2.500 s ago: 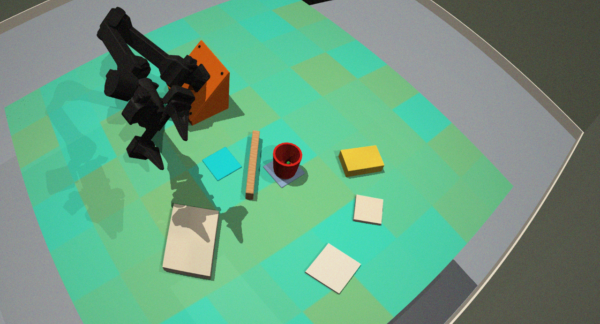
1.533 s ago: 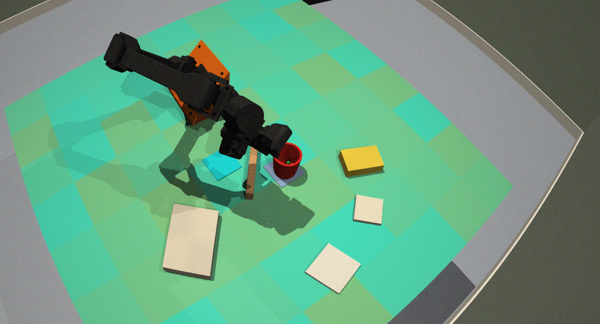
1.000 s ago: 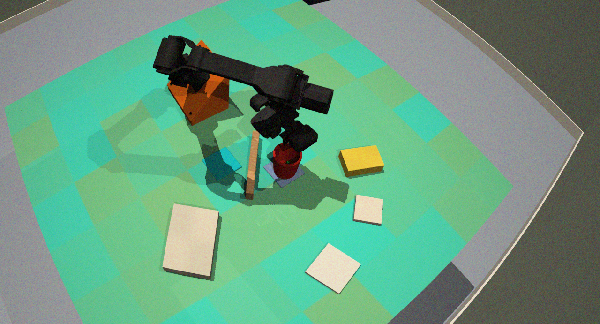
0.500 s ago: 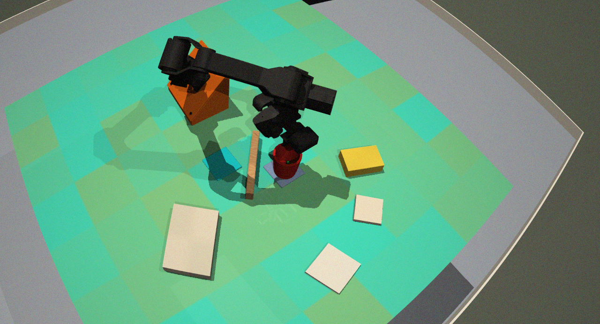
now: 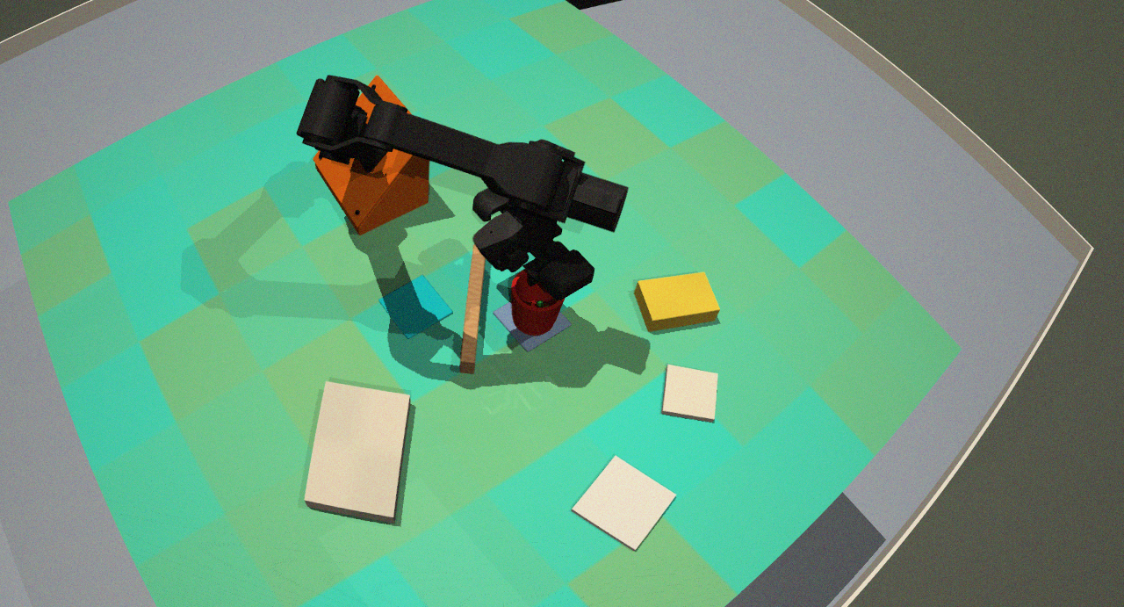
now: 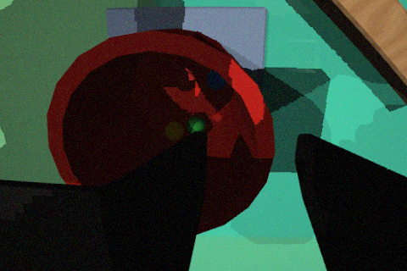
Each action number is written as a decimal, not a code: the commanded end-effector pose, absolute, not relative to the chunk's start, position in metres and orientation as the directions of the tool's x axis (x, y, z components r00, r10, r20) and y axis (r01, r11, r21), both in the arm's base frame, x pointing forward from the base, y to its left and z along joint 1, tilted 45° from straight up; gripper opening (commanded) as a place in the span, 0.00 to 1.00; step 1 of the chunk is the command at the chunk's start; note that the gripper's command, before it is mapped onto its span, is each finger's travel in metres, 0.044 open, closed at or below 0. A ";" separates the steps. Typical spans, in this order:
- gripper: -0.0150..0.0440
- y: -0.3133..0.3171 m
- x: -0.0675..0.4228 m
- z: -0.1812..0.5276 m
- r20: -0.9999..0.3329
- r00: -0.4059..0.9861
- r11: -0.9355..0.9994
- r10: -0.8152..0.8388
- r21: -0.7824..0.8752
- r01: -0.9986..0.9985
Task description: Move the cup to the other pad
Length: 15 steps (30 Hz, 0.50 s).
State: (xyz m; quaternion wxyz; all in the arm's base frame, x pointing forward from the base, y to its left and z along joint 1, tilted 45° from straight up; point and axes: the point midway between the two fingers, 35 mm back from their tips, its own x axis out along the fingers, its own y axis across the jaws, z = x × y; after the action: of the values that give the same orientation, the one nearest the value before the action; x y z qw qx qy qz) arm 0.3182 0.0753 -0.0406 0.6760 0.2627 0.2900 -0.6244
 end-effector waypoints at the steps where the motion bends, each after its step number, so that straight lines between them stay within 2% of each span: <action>1: 0.50 0.070 0.318 -0.045 -0.717 0.055 0.088 -0.694 -0.009 0.996; 15: 0.50 0.054 0.318 -0.061 -0.716 0.055 0.088 -0.696 -0.009 0.996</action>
State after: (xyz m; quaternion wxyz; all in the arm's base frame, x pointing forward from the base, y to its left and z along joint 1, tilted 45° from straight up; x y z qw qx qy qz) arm 0.3186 0.0577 -0.0576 0.6763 0.2623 0.2892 -0.6247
